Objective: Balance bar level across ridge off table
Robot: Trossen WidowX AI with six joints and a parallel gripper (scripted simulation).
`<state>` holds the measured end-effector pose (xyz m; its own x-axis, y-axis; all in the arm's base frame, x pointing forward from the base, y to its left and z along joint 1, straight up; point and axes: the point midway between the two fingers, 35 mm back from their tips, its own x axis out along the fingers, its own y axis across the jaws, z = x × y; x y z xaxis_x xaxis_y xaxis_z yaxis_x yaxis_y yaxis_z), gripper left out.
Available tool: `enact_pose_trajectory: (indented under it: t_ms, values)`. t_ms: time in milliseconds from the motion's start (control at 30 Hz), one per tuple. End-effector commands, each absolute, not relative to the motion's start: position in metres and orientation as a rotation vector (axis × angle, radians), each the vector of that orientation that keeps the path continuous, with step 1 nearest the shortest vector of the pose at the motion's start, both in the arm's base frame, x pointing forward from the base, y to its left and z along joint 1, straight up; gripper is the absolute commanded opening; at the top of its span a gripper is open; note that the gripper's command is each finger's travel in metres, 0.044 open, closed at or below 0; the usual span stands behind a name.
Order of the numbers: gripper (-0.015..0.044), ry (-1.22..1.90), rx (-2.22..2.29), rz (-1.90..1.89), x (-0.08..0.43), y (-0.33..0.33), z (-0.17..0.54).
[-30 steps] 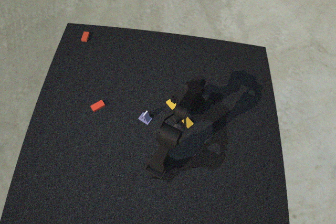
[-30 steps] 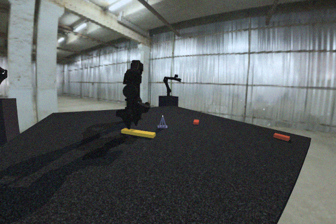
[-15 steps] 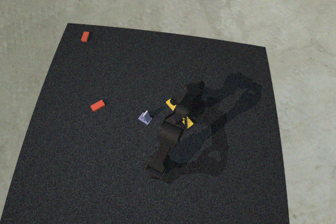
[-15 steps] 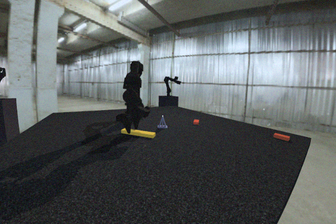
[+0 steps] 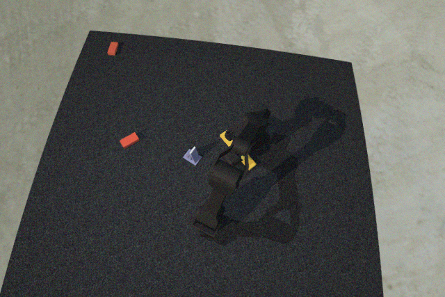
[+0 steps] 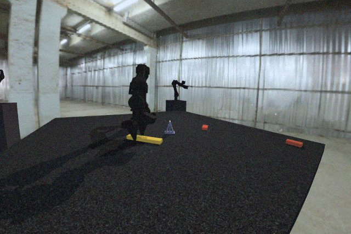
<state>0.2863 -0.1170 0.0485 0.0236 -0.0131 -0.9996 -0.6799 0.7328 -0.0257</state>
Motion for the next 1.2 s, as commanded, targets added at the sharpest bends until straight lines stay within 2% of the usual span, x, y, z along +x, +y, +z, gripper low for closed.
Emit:
enact_pose_trajectory:
  t_ms: [0, 33, 267, 500, 600, 1167]
  values:
    - [0.0315, 1.47, -0.601, 0.571, 0.286, -0.117, 0.048]
    - [0.0315, 1.47, -0.601, 0.571, 0.286, -0.117, 0.048]
    - [0.0131, 1.473, -0.6, 0.567, 0.286, -0.117, 0.048]
    - [0.0085, 1.473, -0.6, 0.567, 0.286, -0.117, 0.048]
    - [0.0006, 1.473, -0.6, 0.567, 0.287, -0.117, 0.052]
    - [0.0, 1.471, -0.601, 0.568, 0.291, -0.119, 0.094]
